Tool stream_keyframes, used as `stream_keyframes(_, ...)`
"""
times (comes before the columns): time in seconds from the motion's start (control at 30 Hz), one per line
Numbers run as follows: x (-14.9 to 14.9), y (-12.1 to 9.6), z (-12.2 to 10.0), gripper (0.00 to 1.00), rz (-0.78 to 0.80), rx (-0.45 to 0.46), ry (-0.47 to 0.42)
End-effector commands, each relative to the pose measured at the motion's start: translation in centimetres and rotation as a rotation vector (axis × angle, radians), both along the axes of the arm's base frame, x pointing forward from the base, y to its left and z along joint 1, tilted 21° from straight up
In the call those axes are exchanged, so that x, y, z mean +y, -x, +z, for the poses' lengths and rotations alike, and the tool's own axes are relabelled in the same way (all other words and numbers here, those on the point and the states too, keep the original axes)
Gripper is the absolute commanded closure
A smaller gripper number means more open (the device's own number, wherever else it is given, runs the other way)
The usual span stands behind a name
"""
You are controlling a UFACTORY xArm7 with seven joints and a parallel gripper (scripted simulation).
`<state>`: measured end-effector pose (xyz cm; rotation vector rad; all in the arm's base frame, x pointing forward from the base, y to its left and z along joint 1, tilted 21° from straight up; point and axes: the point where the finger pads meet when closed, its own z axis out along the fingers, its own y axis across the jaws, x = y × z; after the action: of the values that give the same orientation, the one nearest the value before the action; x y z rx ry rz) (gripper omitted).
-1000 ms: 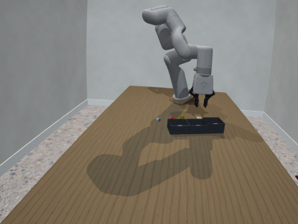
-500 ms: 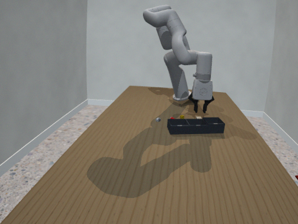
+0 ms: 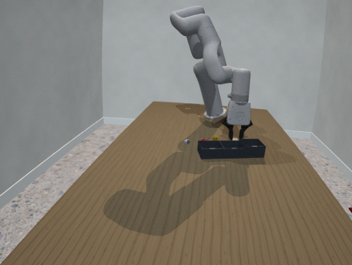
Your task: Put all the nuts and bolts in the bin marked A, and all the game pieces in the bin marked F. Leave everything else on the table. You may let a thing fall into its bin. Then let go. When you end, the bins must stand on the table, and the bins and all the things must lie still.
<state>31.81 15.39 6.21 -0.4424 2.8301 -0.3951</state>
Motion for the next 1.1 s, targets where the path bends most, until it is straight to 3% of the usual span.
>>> stream_keyframes(0.0, -0.07, -0.18, -0.46, 0.59, 0.001, -0.002, -0.001)
stream_keyframes(0.53, -0.15, -0.21, -0.72, 0.59, 0.001, -0.002, -0.001)
stream_keyframes(0.57, -0.15, -0.21, -0.72, 1.0, 0.001, -0.002, -0.001)
stream_keyframes(1.07, -0.15, -0.21, -0.72, 1.0, 0.001, -0.002, -0.001)
